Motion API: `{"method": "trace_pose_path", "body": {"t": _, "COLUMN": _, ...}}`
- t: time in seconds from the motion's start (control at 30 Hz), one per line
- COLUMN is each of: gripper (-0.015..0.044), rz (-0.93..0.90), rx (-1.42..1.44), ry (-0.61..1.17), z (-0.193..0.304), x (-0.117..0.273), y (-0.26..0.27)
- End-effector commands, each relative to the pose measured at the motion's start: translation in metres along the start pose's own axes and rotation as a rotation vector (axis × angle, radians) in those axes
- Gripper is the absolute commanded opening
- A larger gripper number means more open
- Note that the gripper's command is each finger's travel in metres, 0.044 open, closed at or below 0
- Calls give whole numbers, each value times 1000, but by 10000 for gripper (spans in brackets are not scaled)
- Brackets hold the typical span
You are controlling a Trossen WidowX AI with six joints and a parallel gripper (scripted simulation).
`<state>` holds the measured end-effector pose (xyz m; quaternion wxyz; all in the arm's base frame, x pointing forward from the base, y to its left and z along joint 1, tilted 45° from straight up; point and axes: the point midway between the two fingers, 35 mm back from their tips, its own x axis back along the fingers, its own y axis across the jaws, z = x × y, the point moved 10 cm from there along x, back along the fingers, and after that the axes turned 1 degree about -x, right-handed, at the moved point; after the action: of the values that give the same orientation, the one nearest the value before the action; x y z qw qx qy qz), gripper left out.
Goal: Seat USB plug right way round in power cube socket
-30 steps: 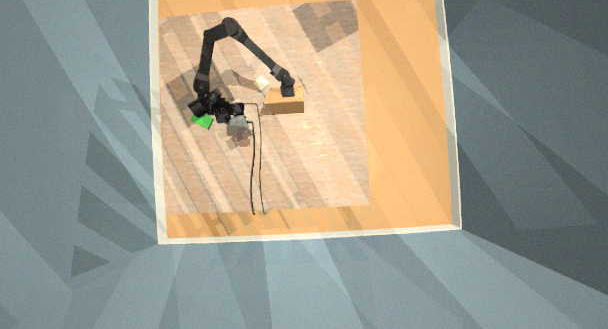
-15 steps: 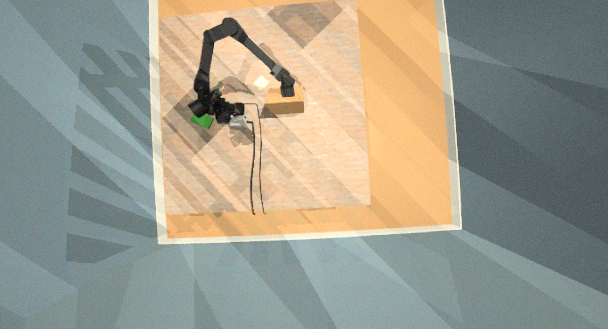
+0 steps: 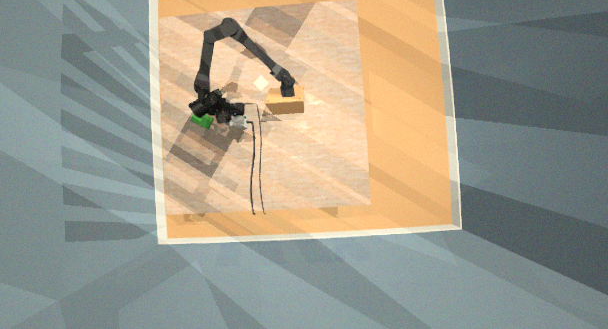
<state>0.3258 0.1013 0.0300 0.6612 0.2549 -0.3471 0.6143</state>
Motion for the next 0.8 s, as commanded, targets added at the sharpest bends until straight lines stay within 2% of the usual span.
{"method": "trace_pose_path", "body": {"t": 0.0, "gripper": 0, "rz": 0, "rx": 5, "ry": 0, "z": 0, "x": -1, "y": 0}}
{"method": "trace_pose_path", "body": {"t": 0.77, "gripper": 0, "rz": 0, "rx": 5, "ry": 0, "z": 0, "x": -4, "y": 0}}
